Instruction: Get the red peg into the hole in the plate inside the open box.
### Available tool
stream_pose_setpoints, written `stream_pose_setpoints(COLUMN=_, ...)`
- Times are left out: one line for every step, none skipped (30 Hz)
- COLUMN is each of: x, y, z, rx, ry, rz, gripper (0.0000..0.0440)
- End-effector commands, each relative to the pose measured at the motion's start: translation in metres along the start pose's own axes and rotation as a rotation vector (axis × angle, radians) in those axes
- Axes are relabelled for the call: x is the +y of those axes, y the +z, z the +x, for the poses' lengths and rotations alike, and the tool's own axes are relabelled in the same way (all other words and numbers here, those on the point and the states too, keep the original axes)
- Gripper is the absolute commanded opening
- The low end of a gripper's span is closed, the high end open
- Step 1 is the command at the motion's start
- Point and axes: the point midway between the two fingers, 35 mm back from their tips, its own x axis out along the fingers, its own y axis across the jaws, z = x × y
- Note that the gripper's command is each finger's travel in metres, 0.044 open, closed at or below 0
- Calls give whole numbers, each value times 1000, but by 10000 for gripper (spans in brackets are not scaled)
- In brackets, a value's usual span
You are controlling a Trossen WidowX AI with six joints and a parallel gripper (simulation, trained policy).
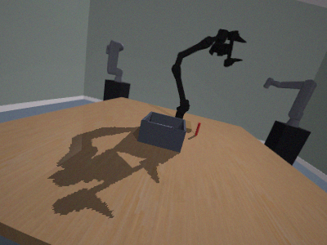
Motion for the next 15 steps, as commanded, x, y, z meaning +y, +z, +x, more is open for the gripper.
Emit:
stream_pose_setpoints(x=-17, y=17, z=11, rx=-48, ry=-60, rz=-97, gripper=440)
stream_pose_setpoints(x=-22, y=22, z=15, rx=-62, ry=-79, rz=-122, gripper=440)
stream_pose_setpoints(x=-27, y=26, z=18, rx=-77, ry=-98, rz=-146, gripper=440)
stream_pose_setpoints(x=-32, y=31, z=22, rx=-91, ry=-119, rz=-169, gripper=440)
stream_pose_setpoints(x=-37, y=37, z=25, rx=-106, ry=-140, rz=-192, gripper=440)
stream_pose_setpoints(x=-42, y=42, z=28, rx=-121, ry=-162, rz=-214, gripper=440)
stream_pose_setpoints(x=-47, y=47, z=31, rx=-135, ry=-185, rz=-235, gripper=440)
stream_pose_setpoints(x=-53, y=53, z=34, rx=-150, ry=-208, rz=-255, gripper=440)
stream_pose_setpoints(x=-58, y=59, z=37, rx=-165, ry=-233, rz=-274, gripper=440)
stream_pose_setpoints(x=-63, y=65, z=40, rx=-179, ry=-258, rz=-292, gripper=440)
stream_pose_setpoints(x=-68, y=71, z=42, rx=-194, ry=-284, rz=-310, gripper=440)
stream_pose_setpoints(x=-74, y=77, z=45, rx=-208, ry=-310, rz=-326, gripper=440)
stream_pose_setpoints(x=-79, y=84, z=47, rx=-222, ry=-337, rz=-341, gripper=440)
stream_pose_setpoints(x=-84, y=90, z=49, rx=-236, ry=-365, rz=-356, gripper=440)
stream_pose_setpoints(x=-90, y=97, z=51, rx=-249, ry=-394, rz=-369, gripper=440)
